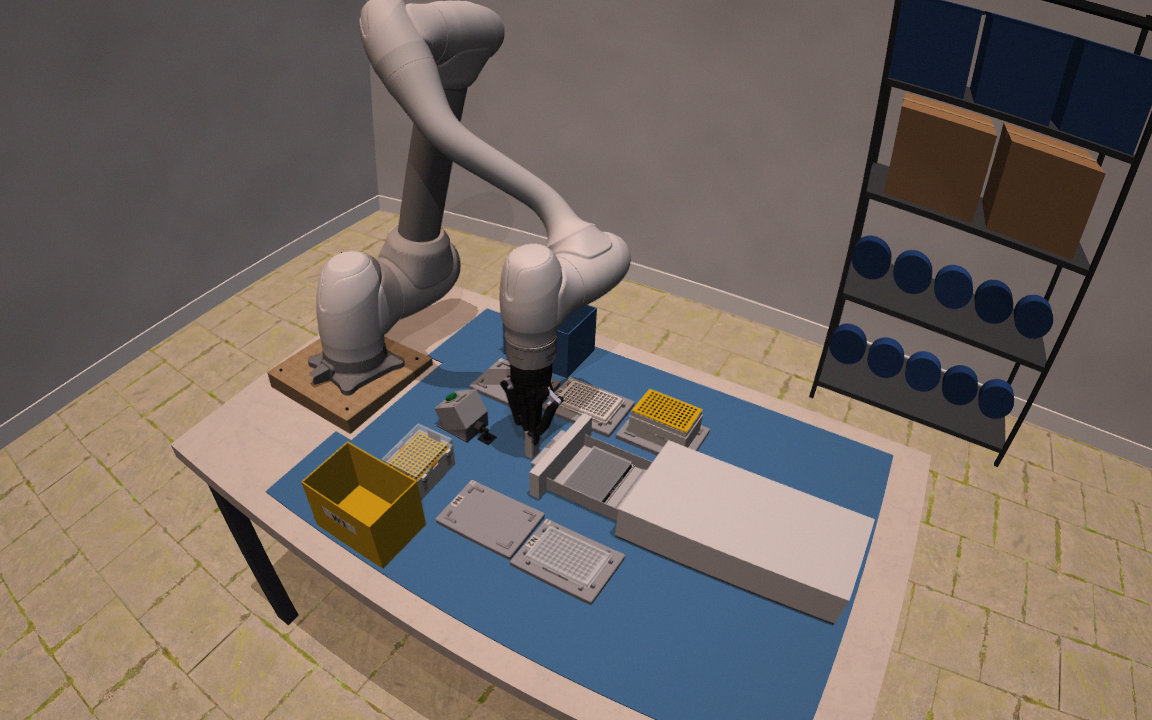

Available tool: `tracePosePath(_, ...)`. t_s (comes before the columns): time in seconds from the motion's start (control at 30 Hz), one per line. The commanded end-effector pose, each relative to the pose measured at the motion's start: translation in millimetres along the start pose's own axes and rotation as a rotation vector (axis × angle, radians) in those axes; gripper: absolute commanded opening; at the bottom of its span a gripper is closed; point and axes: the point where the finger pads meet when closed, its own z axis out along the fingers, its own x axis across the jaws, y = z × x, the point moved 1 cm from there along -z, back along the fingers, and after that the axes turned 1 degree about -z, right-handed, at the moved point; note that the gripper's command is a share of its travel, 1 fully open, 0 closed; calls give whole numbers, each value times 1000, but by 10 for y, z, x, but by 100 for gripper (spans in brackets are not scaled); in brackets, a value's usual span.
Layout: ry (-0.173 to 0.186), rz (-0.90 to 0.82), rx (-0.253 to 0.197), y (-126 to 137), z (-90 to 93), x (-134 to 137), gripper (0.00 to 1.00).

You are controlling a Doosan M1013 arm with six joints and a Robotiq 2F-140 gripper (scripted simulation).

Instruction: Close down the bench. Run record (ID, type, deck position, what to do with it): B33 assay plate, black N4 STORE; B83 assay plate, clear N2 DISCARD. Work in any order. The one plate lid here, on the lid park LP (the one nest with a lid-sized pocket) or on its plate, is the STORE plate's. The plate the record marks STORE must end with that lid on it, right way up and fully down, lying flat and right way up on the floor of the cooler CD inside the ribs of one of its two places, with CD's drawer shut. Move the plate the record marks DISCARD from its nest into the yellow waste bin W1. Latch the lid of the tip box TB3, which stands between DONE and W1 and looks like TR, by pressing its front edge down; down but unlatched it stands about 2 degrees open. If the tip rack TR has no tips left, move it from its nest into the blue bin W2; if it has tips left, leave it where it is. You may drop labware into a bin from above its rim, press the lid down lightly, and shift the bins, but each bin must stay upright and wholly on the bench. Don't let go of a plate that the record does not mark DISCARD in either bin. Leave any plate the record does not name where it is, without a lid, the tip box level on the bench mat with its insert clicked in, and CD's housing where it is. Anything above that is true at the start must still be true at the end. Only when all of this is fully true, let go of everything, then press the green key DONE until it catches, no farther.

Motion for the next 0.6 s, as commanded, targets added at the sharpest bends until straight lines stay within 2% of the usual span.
tracePosePath(0.0,0,0,0,0,-1,47,0)
tracePosePath(0.57,0,0,0,4,-1,236,0)
